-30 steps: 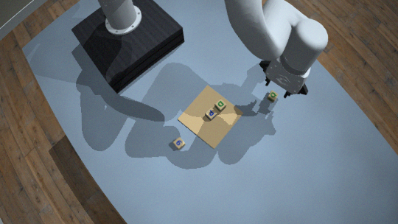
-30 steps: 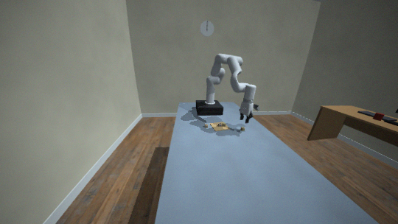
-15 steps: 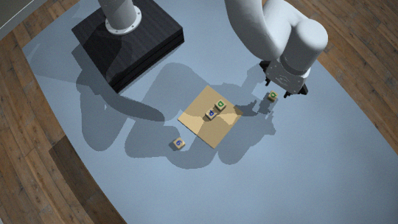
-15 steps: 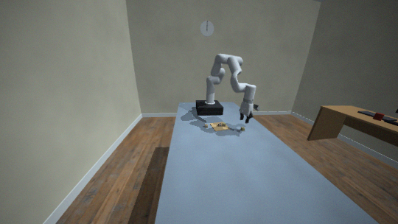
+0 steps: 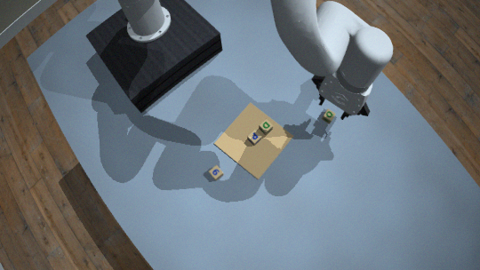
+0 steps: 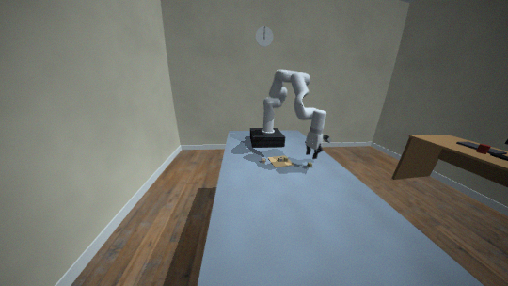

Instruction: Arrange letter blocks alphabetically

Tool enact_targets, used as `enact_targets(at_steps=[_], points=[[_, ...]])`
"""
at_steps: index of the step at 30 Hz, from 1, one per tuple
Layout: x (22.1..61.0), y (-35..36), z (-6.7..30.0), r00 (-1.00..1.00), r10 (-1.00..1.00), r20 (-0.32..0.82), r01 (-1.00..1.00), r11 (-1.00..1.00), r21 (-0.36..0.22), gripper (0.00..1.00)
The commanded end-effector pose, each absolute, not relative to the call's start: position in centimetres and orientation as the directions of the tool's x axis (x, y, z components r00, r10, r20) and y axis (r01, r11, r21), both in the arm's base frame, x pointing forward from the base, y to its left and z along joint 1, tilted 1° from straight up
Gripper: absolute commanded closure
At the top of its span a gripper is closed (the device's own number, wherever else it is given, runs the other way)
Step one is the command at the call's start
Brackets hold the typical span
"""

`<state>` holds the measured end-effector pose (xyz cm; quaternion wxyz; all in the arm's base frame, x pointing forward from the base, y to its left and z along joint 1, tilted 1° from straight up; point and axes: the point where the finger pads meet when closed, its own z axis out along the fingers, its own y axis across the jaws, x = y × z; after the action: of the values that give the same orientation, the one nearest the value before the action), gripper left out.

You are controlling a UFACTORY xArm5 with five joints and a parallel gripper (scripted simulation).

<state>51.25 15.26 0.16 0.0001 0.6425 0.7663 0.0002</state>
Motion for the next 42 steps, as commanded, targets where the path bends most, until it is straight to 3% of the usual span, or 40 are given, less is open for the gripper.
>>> enact_targets(at_steps=[1, 42], points=[[51.4, 15.3, -0.1, -0.174, 0.985, 0.001, 0.985, 0.174, 0.005, 0.37], [51.4, 15.4, -3.7, -0.174, 0.985, 0.001, 0.985, 0.174, 0.005, 0.37]])
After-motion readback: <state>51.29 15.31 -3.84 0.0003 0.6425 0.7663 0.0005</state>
